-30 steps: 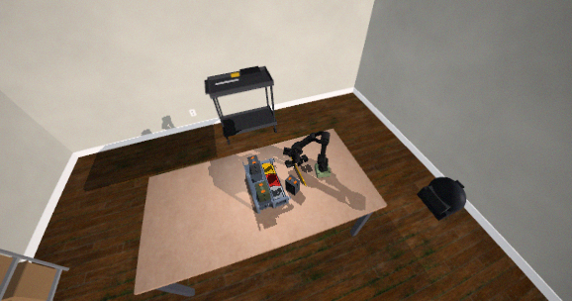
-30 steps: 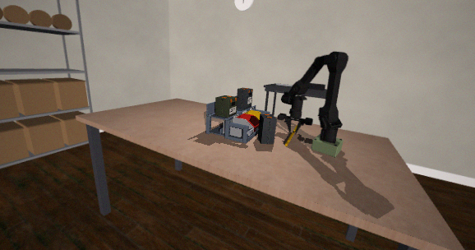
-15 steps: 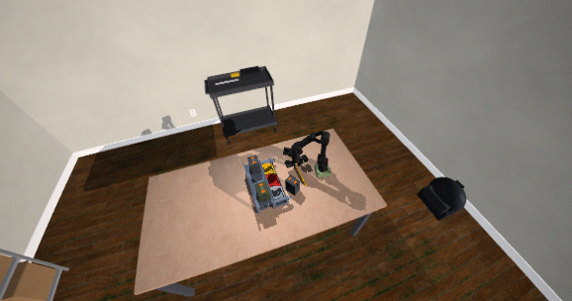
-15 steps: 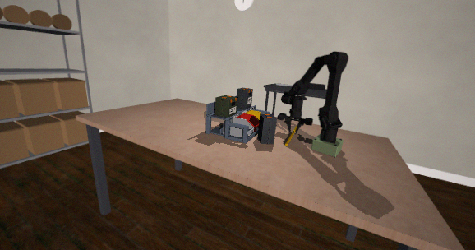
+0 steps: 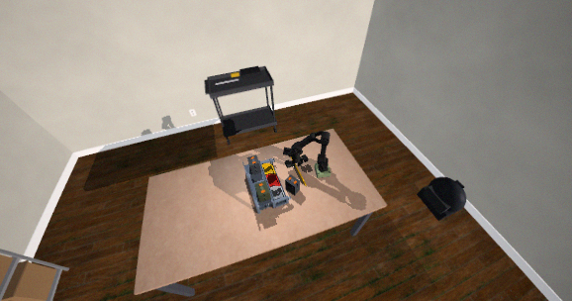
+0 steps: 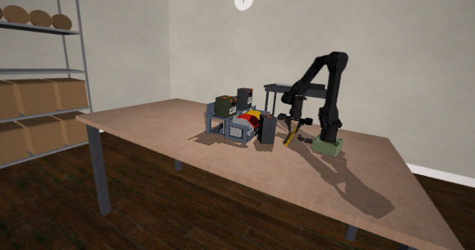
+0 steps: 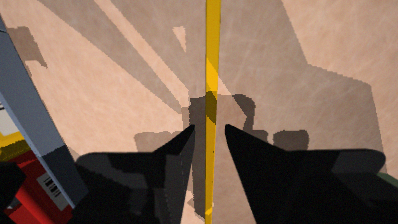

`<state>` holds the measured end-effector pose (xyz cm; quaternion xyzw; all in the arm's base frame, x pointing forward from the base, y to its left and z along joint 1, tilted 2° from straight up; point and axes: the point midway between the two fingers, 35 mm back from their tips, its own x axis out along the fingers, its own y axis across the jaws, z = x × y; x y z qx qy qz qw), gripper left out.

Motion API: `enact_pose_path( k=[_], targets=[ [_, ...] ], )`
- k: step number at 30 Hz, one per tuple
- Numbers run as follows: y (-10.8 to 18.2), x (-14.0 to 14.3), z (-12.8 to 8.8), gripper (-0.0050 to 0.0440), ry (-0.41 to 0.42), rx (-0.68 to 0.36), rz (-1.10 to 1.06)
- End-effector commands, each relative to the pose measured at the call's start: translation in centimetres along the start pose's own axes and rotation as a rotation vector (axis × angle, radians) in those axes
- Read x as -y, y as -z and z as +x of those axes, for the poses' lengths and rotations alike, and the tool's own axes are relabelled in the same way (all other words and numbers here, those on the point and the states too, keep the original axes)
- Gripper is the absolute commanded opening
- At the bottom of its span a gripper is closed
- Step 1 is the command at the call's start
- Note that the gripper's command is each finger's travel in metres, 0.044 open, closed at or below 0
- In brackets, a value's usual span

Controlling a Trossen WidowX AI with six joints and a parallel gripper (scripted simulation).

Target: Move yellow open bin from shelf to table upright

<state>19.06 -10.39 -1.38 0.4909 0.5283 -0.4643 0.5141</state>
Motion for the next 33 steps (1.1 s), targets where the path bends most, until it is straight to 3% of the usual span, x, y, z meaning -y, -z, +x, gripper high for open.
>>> enact_pose_path(
  k=[1, 6, 11, 23, 28, 33],
  targets=[
    [-0.2, -0.3, -0.4, 0.0150, -0.015, 0.011, -0.001],
    [-0.2, -0.3, -0.4, 0.0150, -0.015, 0.011, -0.001],
    [-0.2, -0.3, -5.9, 0.0150, -0.015, 0.011, -0.001],
    [-0.2, -0.3, -5.9, 0.0150, -0.015, 0.011, -0.001],
    [-0.2, -0.3, -9.4, 0.0150, -0.015, 0.011, -0.001],
    [-0.2, -0.3, -9.4, 0.0150, -0.015, 0.011, -0.001]
  ],
)
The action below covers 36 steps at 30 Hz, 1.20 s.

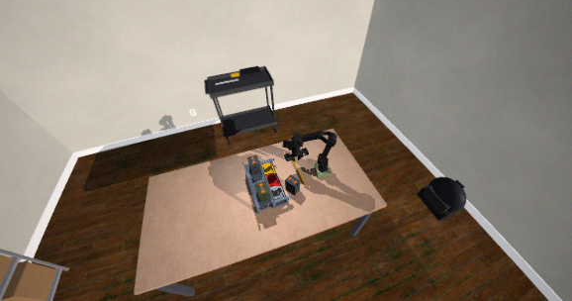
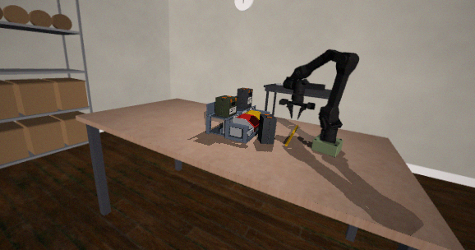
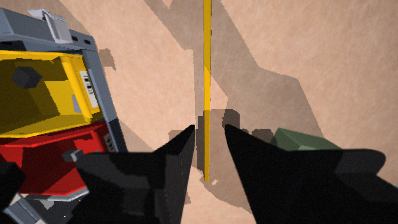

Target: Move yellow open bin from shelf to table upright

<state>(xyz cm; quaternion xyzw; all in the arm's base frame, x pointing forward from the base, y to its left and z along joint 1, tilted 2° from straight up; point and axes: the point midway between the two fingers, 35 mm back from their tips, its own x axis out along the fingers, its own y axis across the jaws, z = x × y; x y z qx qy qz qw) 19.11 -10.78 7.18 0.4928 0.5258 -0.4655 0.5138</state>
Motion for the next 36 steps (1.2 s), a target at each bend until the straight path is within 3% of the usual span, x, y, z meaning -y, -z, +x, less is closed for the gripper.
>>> enact_pose_path(
  k=[1, 36],
  targets=[
    [-0.1, -0.1, -0.9, 0.0150, -0.012, 0.009, -0.007],
    [-0.1, -0.1, 0.6, 0.0150, -0.013, 0.010, -0.007]
  ],
)
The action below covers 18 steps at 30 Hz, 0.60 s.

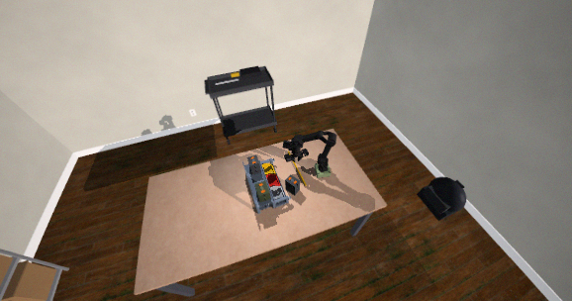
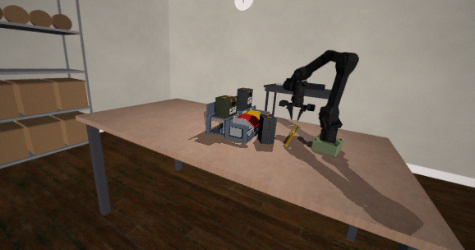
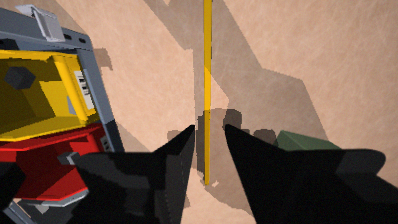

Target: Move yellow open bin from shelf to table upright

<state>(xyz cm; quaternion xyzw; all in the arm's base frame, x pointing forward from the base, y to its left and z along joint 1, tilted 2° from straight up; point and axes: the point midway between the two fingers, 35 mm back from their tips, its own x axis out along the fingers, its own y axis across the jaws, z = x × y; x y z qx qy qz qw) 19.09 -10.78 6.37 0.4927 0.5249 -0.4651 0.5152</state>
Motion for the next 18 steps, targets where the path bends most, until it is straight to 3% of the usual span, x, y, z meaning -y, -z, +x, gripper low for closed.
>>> enact_pose_path(
  k=[1, 18],
  targets=[
    [-0.10, -0.18, -0.18, 0.0150, -0.010, 0.008, -0.006],
    [-0.10, -0.17, 0.13, 0.0150, -0.010, 0.008, -0.006]
  ],
)
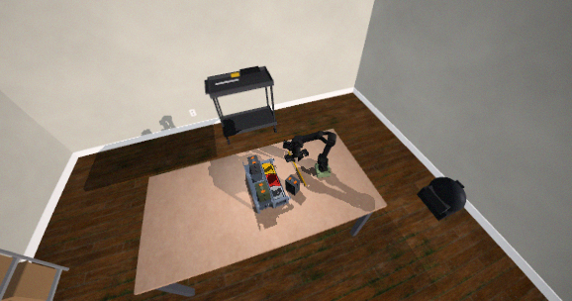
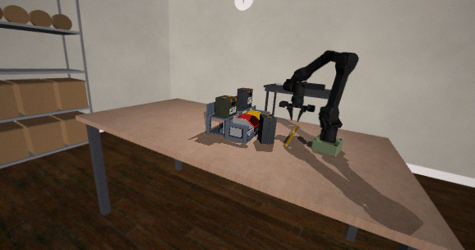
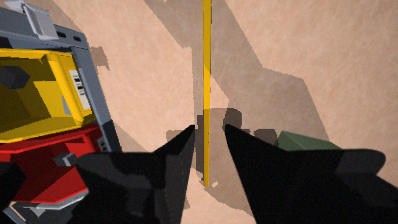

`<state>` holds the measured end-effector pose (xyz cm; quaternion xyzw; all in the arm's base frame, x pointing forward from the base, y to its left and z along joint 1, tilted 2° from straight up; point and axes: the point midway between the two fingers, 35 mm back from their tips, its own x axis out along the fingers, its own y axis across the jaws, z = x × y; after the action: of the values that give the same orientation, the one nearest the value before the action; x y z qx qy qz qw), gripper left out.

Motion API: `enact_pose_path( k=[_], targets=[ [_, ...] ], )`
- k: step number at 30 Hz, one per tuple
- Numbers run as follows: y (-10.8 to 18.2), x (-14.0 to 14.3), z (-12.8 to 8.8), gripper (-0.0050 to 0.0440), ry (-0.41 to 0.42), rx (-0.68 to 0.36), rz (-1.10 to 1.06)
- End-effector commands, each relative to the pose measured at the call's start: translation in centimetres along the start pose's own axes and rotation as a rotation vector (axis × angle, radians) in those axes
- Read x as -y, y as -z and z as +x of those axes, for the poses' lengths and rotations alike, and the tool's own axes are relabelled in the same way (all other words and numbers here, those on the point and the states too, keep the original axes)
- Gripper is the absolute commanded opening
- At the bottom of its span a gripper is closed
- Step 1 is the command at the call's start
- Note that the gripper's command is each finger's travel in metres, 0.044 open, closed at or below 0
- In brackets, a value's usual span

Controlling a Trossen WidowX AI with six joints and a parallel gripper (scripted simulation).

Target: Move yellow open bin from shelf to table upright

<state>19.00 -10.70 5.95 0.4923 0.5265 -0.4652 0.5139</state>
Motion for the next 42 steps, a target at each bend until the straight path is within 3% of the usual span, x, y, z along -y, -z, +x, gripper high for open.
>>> enact_pose_path(
  k=[1, 4, 9, 21, 26, 38, 42],
  targets=[
    [-0.2, -0.3, -0.3, 0.0150, -0.014, 0.010, -0.005],
    [-0.2, -0.3, -0.3, 0.0150, -0.014, 0.010, -0.005],
    [-1.1, -5.2, -0.4, 0.0150, -0.010, 0.010, 0.002],
    [-1.1, -5.2, -0.4, 0.0150, -0.010, 0.010, 0.002],
    [-2.0, -10.0, -0.5, 0.0150, -0.014, 0.010, 0.001],
    [-2.0, -10.0, -0.5, 0.0150, -0.014, 0.010, 0.001],
    [-2.8, -14.2, -0.6, 0.0150, -0.018, 0.011, 0.000]
  ],
)
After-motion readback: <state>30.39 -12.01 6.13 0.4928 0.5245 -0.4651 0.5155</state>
